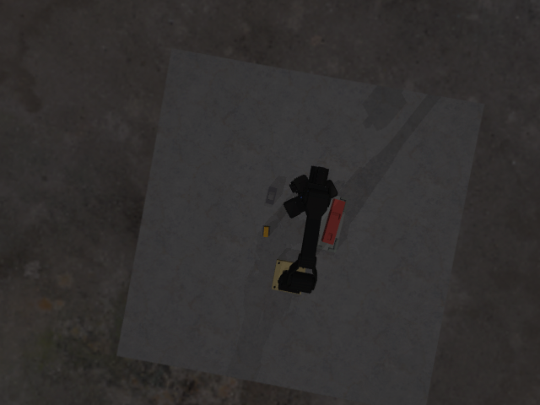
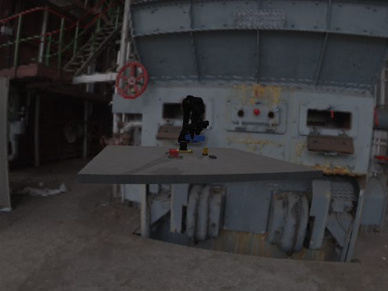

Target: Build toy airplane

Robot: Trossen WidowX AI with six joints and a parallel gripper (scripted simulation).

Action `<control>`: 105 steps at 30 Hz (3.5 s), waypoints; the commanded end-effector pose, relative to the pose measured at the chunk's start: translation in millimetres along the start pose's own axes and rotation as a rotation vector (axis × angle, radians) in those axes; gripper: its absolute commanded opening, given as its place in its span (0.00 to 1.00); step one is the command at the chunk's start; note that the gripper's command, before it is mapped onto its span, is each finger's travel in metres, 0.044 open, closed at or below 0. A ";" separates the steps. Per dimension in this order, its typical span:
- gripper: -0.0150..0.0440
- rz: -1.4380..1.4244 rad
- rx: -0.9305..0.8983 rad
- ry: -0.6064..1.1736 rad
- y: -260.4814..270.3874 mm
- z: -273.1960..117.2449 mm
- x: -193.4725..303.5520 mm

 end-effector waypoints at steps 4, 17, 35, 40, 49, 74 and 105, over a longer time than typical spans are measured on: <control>0.25 -0.120 0.003 0.000 -15.8 3.4 15.1; 0.25 -0.370 0.005 0.003 -44.8 10.9 46.0; 0.25 -0.717 0.007 0.009 -77.3 21.1 94.2; 0.25 -0.809 0.007 0.011 -84.3 23.8 107.9; 0.57 -0.822 0.007 0.011 -85.2 24.2 109.7; 0.59 -0.822 0.007 0.011 -86.1 42.6 109.4; 0.48 -0.817 0.008 0.011 -86.2 62.2 109.6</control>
Point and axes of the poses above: the point midway between the two fingers, 35 mm back from their tips, its own z axis out along the fingers, its own y axis across the jaws, x = y × z, the point moved 1 cm from there along -z, back along the fingers, and after that the axes turned 4 degrees about z, right-handed, at the moved point
